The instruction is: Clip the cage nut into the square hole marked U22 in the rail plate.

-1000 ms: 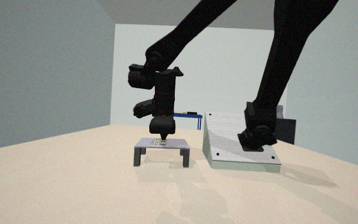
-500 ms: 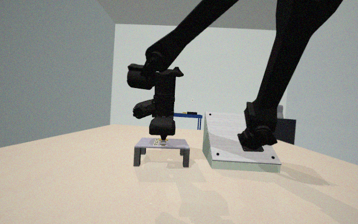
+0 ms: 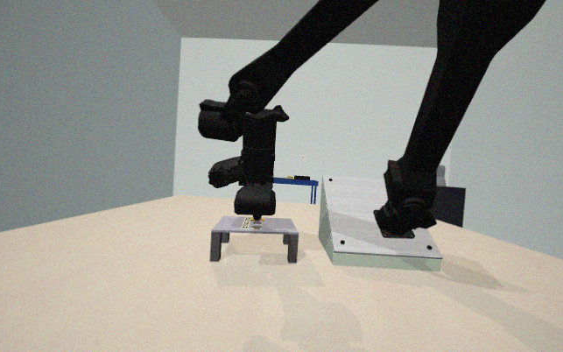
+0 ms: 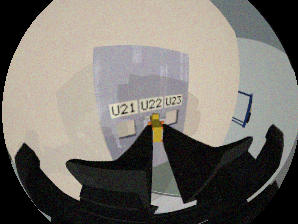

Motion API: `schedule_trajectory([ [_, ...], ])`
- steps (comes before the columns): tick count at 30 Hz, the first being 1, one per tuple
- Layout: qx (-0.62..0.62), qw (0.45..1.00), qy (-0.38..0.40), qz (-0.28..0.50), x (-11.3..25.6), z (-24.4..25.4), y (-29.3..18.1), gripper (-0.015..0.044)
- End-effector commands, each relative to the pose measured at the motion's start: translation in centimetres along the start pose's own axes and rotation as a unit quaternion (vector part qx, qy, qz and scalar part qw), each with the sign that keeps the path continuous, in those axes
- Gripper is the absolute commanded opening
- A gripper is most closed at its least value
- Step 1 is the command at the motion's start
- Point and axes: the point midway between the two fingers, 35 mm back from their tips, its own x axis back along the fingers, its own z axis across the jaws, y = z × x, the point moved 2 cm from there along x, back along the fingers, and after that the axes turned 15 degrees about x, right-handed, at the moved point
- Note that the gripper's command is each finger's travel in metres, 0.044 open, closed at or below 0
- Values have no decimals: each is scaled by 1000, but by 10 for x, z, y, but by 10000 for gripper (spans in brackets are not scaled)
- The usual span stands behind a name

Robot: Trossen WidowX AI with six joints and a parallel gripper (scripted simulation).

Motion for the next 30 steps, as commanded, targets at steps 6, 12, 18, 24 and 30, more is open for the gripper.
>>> schedule_trajectory([
  [6, -1, 1000, -11, 1, 1, 1, 0, 23],
  [12, -1, 1000, -17, 2, 1, 2, 1, 23],
  [18, -1, 1000, -17, 2, 1, 3, 1, 23],
  [24, -1, 1000, -22, 3, 1, 3, 1, 23],
  [30, -2, 1000, -25, 4, 1, 4, 1, 23],
])
